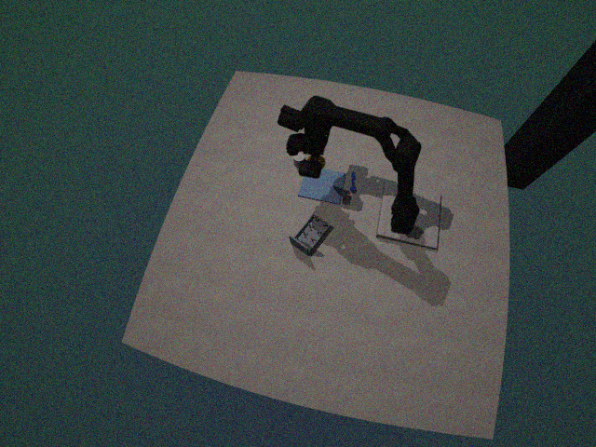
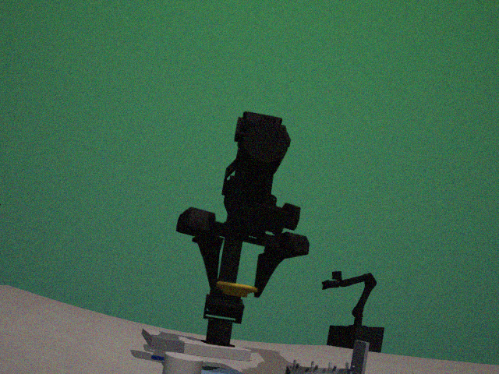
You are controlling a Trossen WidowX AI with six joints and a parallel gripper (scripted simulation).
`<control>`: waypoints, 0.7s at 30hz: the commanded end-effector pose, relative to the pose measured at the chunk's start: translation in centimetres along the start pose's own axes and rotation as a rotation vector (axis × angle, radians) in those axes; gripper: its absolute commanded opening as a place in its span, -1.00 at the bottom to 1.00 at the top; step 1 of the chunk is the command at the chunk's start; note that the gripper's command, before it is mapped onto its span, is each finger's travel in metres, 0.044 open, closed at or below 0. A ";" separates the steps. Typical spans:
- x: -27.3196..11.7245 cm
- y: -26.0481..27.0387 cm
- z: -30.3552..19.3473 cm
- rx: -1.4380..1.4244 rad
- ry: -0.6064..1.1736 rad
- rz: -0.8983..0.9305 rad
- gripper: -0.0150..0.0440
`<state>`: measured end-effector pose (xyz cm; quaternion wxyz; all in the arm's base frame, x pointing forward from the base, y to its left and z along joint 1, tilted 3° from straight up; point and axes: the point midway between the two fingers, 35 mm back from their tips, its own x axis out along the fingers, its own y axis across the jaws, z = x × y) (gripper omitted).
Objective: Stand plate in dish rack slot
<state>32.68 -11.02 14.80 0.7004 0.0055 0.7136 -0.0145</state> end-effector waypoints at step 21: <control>-3.9 8.2 -3.5 0.322 -0.003 0.009 -0.49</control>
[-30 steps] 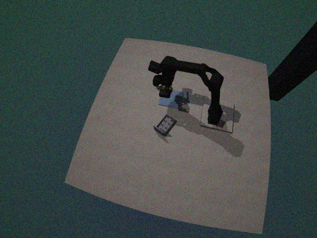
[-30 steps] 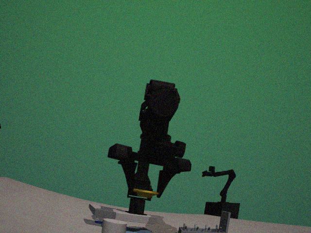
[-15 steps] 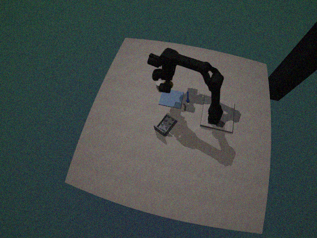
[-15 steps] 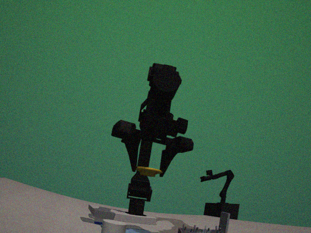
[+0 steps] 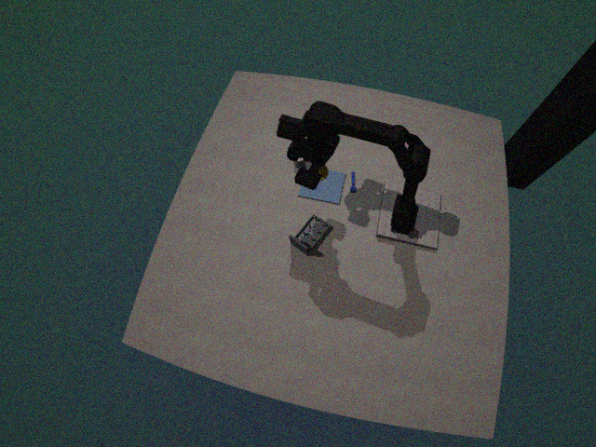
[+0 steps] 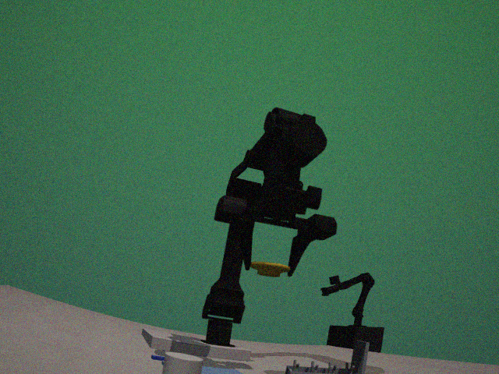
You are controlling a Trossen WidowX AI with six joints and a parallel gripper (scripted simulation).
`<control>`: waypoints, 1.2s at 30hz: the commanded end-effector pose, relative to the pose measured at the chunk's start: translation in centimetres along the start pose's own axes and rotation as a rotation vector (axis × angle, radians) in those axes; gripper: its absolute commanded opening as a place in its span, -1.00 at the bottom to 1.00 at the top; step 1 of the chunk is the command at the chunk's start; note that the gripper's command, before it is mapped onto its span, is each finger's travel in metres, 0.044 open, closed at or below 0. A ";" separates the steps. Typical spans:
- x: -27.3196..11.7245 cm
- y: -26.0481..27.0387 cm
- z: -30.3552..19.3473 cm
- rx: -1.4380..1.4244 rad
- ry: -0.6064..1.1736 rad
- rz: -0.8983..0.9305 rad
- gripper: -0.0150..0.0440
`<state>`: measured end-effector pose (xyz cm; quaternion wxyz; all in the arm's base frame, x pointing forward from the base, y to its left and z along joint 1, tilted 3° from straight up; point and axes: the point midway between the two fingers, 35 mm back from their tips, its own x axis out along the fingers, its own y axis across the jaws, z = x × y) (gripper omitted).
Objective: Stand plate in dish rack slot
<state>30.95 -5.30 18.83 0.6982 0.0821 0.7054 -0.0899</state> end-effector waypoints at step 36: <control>7.8 6.8 -2.4 -0.211 -0.033 0.462 -0.49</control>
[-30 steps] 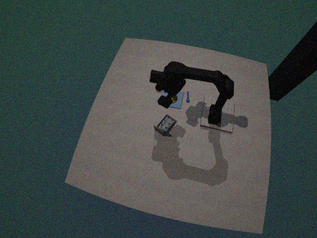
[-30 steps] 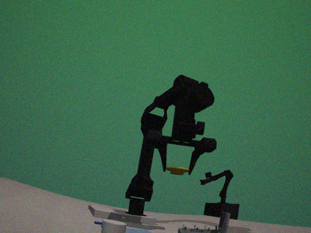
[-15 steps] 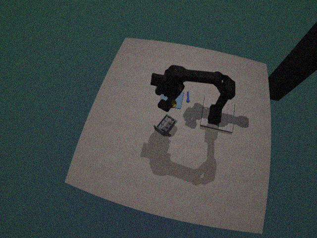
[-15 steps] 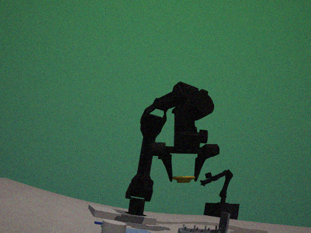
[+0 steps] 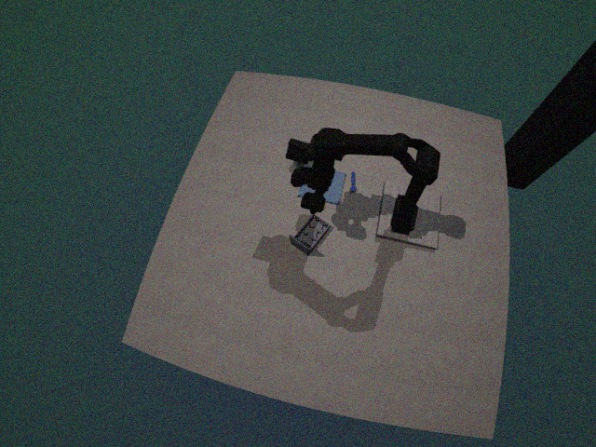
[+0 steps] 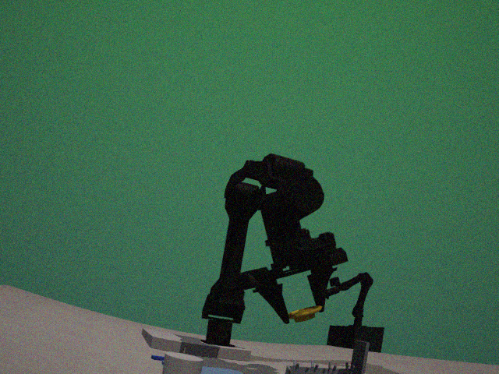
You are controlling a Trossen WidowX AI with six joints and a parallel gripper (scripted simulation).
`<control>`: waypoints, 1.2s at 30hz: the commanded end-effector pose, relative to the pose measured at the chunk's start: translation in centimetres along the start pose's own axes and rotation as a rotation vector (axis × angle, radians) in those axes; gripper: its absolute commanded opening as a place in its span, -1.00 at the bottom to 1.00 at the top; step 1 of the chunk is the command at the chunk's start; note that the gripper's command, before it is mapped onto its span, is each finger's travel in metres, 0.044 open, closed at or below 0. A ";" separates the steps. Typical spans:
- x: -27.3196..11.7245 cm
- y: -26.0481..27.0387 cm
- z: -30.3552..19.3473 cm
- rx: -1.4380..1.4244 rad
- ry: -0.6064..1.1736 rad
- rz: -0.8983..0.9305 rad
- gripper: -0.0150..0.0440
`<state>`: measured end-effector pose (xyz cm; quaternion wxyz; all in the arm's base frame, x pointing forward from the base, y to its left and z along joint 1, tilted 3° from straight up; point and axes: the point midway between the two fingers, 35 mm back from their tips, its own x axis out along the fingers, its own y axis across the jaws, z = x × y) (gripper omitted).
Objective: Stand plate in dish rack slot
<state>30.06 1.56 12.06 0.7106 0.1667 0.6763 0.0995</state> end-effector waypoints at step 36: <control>6.0 -0.9 -0.7 -0.819 -0.590 0.544 -0.49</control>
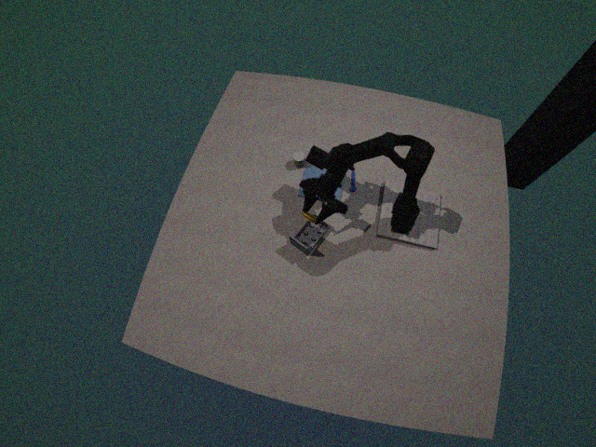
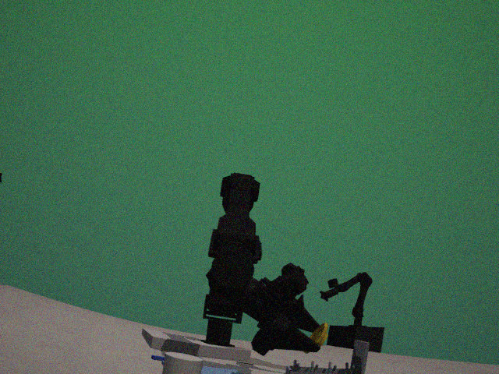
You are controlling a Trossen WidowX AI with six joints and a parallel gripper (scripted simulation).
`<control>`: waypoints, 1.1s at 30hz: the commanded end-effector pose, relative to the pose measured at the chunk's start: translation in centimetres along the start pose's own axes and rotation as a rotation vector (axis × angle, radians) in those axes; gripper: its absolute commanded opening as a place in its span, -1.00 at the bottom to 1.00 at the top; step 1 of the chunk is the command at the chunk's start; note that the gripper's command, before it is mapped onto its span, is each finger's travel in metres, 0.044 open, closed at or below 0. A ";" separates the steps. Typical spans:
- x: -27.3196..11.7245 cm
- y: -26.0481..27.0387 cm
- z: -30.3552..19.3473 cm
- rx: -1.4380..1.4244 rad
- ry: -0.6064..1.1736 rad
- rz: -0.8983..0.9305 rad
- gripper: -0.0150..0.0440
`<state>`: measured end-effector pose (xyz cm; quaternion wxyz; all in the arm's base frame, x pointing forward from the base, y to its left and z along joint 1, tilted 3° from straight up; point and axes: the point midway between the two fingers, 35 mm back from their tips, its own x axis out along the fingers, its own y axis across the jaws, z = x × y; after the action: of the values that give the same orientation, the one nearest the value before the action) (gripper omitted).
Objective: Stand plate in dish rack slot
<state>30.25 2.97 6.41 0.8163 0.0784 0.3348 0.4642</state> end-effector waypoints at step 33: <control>-0.8 1.7 -2.1 -0.464 -0.391 0.025 -0.49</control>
<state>27.60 2.70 6.49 0.8561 -0.0256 0.0534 0.5134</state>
